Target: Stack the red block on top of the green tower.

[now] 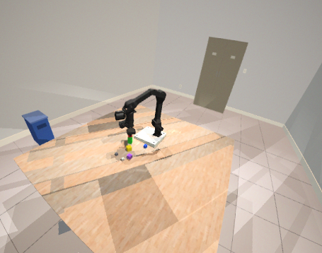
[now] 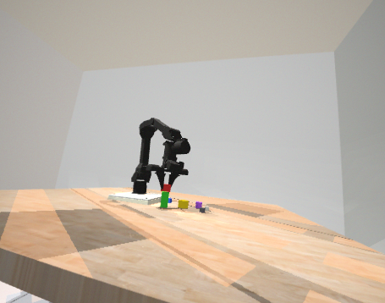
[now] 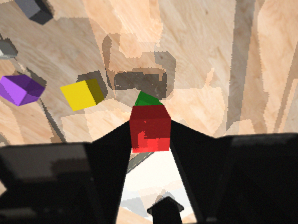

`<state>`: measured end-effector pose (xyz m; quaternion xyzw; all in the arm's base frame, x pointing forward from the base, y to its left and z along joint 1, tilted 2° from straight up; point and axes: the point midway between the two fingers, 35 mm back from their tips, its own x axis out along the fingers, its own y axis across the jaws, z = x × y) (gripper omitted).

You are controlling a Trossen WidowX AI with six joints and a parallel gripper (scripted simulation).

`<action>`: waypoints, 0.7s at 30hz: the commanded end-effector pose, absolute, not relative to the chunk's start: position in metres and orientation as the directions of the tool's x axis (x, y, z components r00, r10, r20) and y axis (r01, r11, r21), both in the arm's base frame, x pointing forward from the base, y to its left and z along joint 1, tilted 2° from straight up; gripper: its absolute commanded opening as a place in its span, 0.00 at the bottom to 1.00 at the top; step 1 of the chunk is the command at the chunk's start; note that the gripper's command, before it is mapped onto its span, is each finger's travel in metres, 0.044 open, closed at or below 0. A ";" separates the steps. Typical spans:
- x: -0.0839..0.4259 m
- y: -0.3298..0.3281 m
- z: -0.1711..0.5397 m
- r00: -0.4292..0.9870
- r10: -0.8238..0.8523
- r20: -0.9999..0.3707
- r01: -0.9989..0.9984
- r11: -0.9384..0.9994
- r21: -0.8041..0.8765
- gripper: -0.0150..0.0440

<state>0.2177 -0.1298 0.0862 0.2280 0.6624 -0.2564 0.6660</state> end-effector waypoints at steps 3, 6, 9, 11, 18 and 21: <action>0.217 -0.130 0.083 -0.009 -0.043 -0.999 0.641 0.766 -0.039 0.25; 0.217 -0.130 0.083 -0.009 -0.043 -0.999 0.641 0.766 -0.039 0.25; 0.217 -0.130 0.083 -0.009 -0.043 -0.999 0.641 0.766 -0.039 0.25; 0.217 -0.130 0.083 -0.009 -0.043 -0.999 0.641 0.766 -0.039 0.25; 0.217 -0.130 0.083 -0.009 -0.043 -0.999 0.641 0.766 -0.039 0.25; 0.217 -0.130 0.084 -0.008 -0.040 -0.999 0.644 0.765 -0.036 0.30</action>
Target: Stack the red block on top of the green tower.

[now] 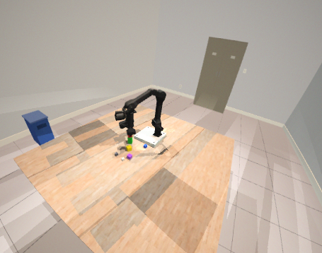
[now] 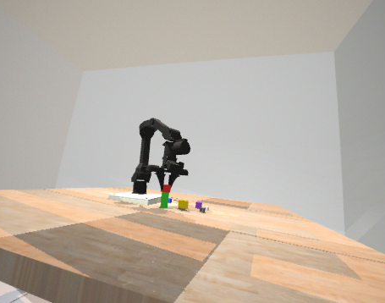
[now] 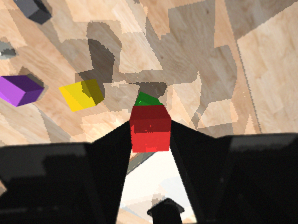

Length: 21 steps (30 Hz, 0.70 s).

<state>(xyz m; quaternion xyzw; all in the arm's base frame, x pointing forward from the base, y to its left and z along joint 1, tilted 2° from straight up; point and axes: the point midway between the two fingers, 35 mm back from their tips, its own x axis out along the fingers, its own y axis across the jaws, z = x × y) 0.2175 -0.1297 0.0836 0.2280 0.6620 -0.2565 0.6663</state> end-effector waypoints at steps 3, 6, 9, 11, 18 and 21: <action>0.217 -0.130 0.084 -0.008 -0.040 -0.999 0.644 0.765 -0.036 0.43; 0.217 -0.130 0.084 -0.008 -0.040 -0.999 0.644 0.765 -0.036 0.57; 0.217 -0.130 0.084 -0.008 -0.040 -0.999 0.644 0.765 -0.036 0.70; 0.217 -0.130 0.084 -0.008 -0.040 -0.999 0.644 0.765 -0.036 0.79; 0.217 -0.130 0.084 -0.008 -0.040 -0.999 0.644 0.765 -0.036 1.00; 0.217 -0.130 0.084 -0.008 -0.040 -0.999 0.644 0.765 -0.036 1.00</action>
